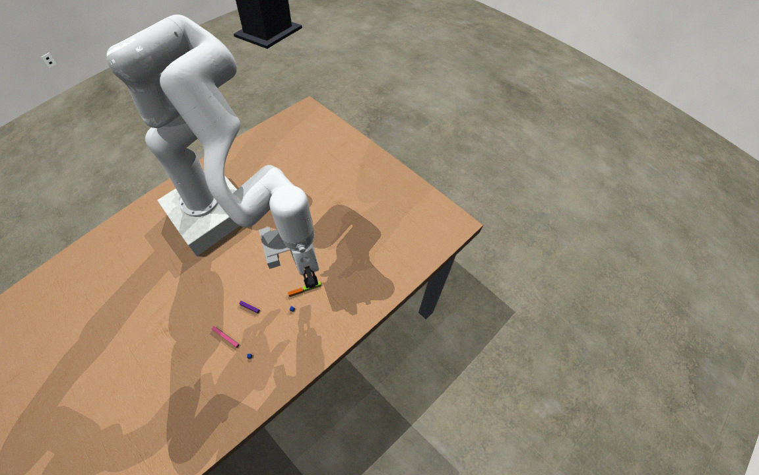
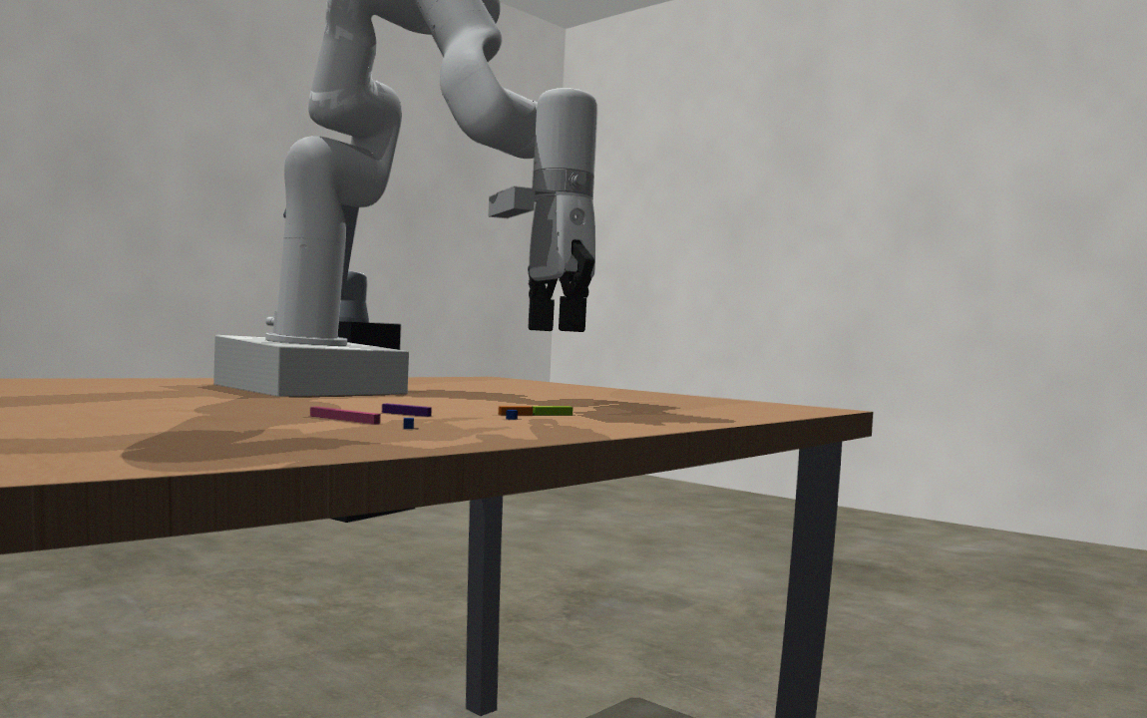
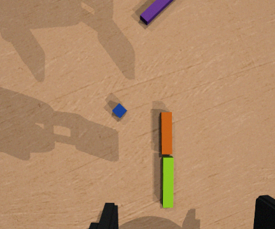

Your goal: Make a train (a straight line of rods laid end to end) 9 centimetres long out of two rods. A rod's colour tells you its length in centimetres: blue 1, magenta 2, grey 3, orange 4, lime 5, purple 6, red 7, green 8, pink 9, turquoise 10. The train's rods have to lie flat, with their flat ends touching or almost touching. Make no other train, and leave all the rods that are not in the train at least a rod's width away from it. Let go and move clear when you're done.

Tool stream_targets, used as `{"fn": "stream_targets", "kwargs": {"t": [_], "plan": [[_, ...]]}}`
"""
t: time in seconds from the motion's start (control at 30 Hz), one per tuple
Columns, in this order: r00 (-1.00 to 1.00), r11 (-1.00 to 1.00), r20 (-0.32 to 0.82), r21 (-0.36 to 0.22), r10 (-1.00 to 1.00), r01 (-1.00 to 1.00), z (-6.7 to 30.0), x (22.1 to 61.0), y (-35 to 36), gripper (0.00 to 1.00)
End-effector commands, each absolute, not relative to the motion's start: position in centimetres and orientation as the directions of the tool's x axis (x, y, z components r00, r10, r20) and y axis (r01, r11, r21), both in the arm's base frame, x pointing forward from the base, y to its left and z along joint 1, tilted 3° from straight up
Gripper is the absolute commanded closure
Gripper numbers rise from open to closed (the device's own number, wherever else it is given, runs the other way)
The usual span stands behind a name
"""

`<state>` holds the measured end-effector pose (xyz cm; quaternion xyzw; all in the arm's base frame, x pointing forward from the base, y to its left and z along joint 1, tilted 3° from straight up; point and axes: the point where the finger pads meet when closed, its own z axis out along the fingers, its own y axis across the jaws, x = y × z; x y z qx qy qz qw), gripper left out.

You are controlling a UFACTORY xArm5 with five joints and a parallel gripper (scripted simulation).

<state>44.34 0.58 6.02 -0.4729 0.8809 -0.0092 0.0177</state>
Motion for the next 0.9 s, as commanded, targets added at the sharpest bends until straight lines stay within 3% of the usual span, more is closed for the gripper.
{"fn": "stream_targets", "kwargs": {"t": [0.0, 0.33, 0.87], "plan": [[-0.552, 0.553, -0.025, -0.036, -0.833, -0.833, 6.2, 44.5, 0.6, 0.00], [-0.552, 0.553, -0.025, -0.036, -0.833, -0.833, 6.9, 44.4, 0.6, 0.00], [-0.552, 0.553, -0.025, -0.036, -0.833, -0.833, 13.4, 44.1, 0.6, 0.00]]}}
